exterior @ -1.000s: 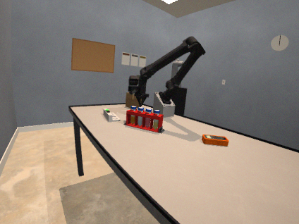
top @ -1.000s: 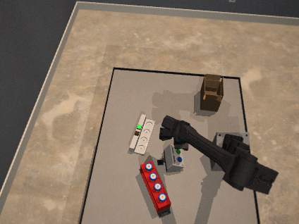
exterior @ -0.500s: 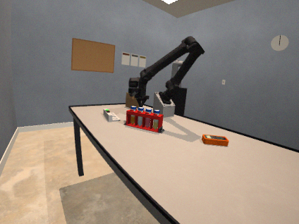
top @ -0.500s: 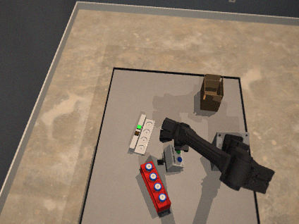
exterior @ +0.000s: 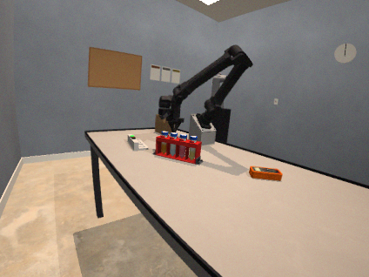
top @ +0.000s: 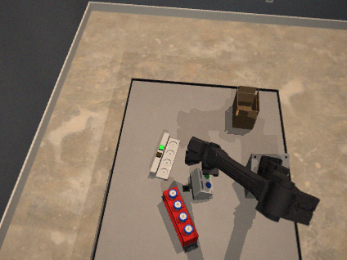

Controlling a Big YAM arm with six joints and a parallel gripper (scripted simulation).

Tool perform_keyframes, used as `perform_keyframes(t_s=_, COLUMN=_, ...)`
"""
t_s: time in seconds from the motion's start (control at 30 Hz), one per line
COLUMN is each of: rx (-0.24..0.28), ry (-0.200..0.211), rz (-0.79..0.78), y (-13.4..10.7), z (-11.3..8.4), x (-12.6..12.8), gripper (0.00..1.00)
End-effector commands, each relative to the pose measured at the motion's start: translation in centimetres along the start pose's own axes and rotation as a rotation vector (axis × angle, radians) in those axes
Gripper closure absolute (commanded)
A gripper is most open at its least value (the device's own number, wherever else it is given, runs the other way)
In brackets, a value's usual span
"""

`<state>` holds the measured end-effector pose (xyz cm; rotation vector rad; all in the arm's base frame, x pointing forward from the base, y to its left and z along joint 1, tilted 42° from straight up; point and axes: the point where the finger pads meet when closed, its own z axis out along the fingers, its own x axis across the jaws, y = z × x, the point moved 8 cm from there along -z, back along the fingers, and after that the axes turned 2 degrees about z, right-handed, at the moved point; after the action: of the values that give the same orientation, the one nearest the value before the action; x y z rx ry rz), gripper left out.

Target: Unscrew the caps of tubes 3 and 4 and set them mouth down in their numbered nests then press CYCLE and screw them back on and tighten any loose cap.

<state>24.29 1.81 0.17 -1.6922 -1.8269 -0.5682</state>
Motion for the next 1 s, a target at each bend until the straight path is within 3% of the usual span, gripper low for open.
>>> perform_keyframes(t_s=0.0, rx=-0.021, ry=-0.006, rz=-0.02, y=1.7, z=-0.7, x=0.4, gripper=1.0)
perform_keyframes(t_s=0.47, rx=-0.02, ry=-0.006, rz=-0.019, y=1.8, z=-0.8, x=0.5, gripper=1.0)
perform_keyframes(t_s=0.97, rx=0.006, ry=0.003, rz=0.0, y=0.3, z=1.1, x=0.2, gripper=1.0)
